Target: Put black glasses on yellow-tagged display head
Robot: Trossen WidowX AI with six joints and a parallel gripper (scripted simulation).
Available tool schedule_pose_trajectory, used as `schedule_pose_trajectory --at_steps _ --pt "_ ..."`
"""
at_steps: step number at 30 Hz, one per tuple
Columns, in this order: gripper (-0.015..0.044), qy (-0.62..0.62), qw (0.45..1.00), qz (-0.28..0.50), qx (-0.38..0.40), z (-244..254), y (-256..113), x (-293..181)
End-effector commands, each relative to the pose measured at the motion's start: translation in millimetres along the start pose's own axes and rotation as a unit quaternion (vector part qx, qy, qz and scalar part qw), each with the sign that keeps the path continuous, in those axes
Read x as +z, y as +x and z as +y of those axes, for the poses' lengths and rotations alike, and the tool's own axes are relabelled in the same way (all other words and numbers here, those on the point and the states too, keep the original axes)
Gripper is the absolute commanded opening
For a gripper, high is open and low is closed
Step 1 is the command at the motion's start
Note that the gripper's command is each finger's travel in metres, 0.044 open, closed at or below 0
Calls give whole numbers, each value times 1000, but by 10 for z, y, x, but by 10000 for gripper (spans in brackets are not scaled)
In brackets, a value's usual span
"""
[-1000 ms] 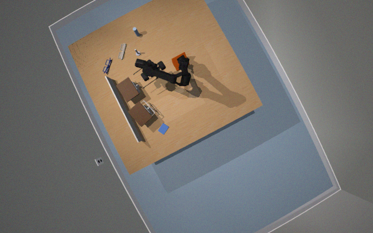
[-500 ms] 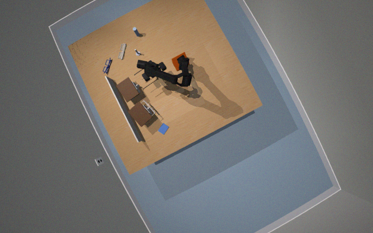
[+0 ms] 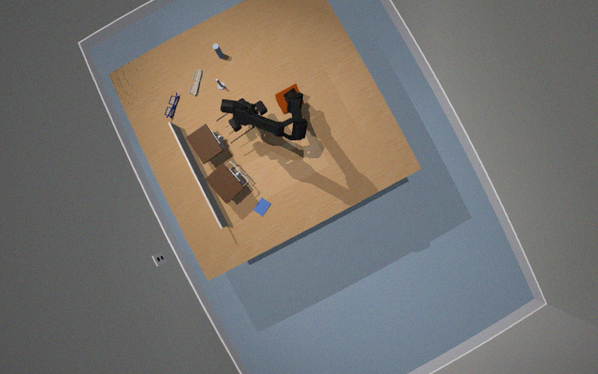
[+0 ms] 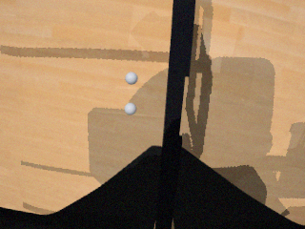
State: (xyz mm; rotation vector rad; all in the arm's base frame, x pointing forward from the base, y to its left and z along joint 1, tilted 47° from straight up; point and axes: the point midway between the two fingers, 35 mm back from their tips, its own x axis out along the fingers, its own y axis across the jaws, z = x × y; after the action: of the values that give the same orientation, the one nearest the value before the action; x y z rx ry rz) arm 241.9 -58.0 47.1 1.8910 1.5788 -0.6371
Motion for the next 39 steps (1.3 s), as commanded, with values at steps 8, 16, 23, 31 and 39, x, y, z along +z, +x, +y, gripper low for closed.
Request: schedule_pose_trajectory --at_steps 8,16,23,31,39 --pt "0 2 1000 2 5 48 53 -2" --pt "0 2 1000 2 6 162 66 -3" --pt "0 1 1000 2 6 259 75 -4" --pt "0 1 1000 2 6 371 83 -5" --pt "0 1 1000 2 6 483 91 -6"
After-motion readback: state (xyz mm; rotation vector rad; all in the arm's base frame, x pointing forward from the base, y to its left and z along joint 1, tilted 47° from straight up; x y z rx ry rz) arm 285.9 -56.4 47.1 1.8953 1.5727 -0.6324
